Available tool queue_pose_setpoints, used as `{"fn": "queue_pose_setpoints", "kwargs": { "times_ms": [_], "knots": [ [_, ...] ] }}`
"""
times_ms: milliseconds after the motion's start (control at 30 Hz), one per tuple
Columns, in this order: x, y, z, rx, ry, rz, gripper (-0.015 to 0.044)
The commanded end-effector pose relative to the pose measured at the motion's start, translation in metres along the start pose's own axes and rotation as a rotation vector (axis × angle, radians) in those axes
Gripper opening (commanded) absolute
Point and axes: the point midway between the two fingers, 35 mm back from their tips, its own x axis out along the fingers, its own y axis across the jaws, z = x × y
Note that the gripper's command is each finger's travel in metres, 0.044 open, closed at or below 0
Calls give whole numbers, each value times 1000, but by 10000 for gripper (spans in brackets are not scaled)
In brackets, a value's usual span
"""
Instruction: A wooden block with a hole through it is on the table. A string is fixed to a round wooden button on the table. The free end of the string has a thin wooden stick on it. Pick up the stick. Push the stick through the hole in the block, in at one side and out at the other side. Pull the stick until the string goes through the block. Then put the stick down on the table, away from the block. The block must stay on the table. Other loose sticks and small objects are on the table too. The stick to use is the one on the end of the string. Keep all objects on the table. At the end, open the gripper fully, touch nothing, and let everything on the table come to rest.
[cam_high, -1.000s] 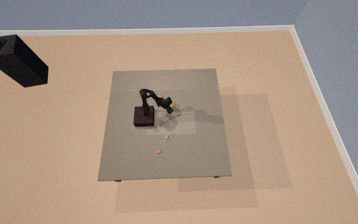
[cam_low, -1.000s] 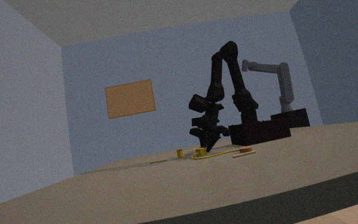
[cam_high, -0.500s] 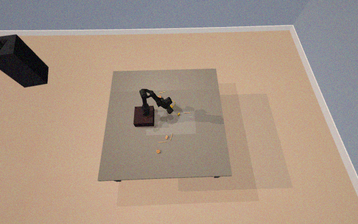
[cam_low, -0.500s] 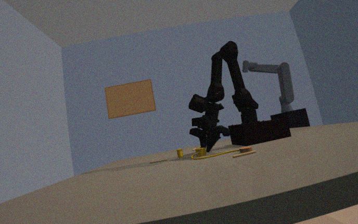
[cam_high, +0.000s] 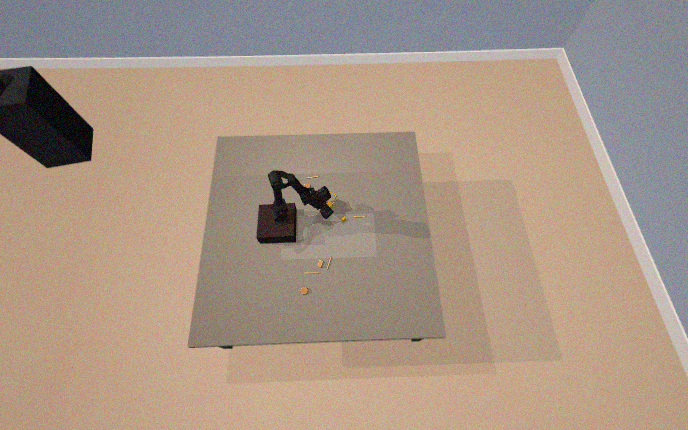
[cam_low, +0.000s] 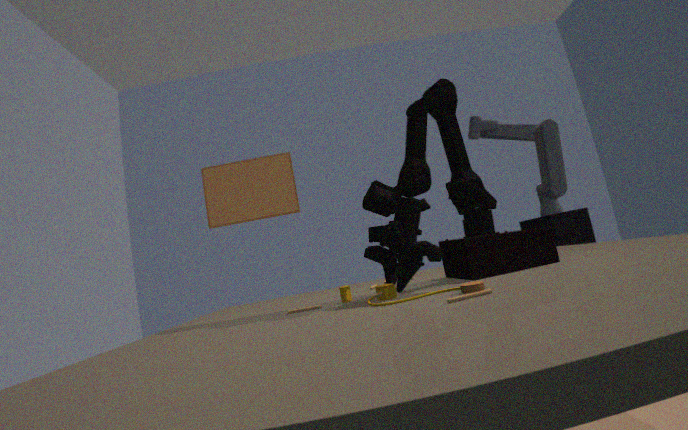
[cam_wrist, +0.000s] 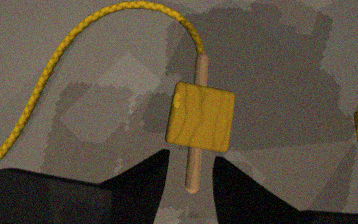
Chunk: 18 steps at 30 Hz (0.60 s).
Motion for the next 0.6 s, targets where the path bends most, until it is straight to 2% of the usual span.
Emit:
{"fn": "queue_pose_setpoints", "kwargs": {
  "times_ms": [0,133,300,567],
  "knots": [
    [1,0,-3,5,8,-4,124],
    [1,0,-3,5,8,-4,124],
    [0,0,0,0,0,0,0],
    [0,0,0,2,-2,0,0]
  ]
}}
